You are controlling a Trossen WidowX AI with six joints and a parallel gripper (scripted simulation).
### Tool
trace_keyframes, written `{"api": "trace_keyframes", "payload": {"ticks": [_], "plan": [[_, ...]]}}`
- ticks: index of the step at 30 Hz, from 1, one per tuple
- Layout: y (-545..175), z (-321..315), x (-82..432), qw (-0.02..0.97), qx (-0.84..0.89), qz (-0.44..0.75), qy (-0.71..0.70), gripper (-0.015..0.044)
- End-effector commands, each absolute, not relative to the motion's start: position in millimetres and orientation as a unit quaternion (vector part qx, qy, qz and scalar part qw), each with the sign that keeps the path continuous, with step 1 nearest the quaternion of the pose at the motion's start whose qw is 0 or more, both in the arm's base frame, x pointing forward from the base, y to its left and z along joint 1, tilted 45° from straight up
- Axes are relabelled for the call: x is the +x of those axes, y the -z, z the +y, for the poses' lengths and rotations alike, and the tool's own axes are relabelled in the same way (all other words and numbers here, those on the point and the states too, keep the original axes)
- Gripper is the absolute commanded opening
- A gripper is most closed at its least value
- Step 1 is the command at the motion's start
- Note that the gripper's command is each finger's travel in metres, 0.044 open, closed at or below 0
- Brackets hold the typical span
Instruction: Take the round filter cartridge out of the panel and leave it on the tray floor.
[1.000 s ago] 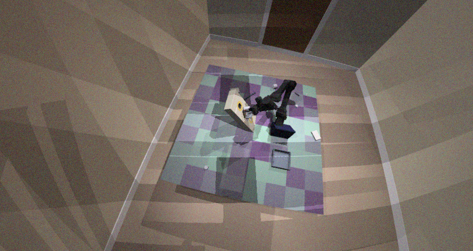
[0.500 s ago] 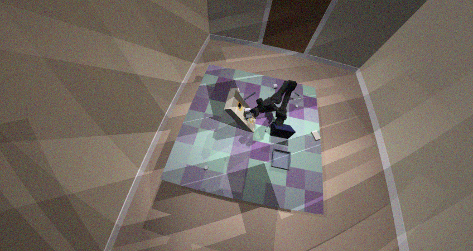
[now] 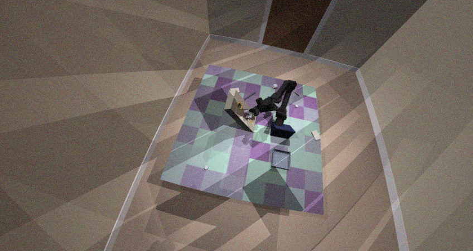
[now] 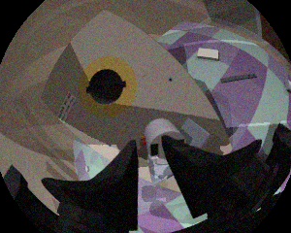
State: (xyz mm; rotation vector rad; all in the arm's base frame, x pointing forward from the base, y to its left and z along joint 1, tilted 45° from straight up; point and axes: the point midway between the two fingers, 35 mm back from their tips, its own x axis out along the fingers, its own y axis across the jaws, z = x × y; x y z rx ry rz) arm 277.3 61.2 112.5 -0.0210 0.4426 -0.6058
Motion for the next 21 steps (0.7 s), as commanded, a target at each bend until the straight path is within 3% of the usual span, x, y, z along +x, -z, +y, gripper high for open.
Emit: {"api": "trace_keyframes", "payload": {"ticks": [1, 7, 19, 21], "plan": [[-138, 81, 299, 0.932, -0.006, 0.211, 0.295, 0.0115], [-155, 95, 314, 0.932, -0.005, 0.211, 0.295, 0.0115], [-204, 145, 317, 0.933, -0.003, 0.212, 0.293, 0.0430], [-204, 145, 317, 0.933, -0.003, 0.212, 0.293, 0.0440]]}}
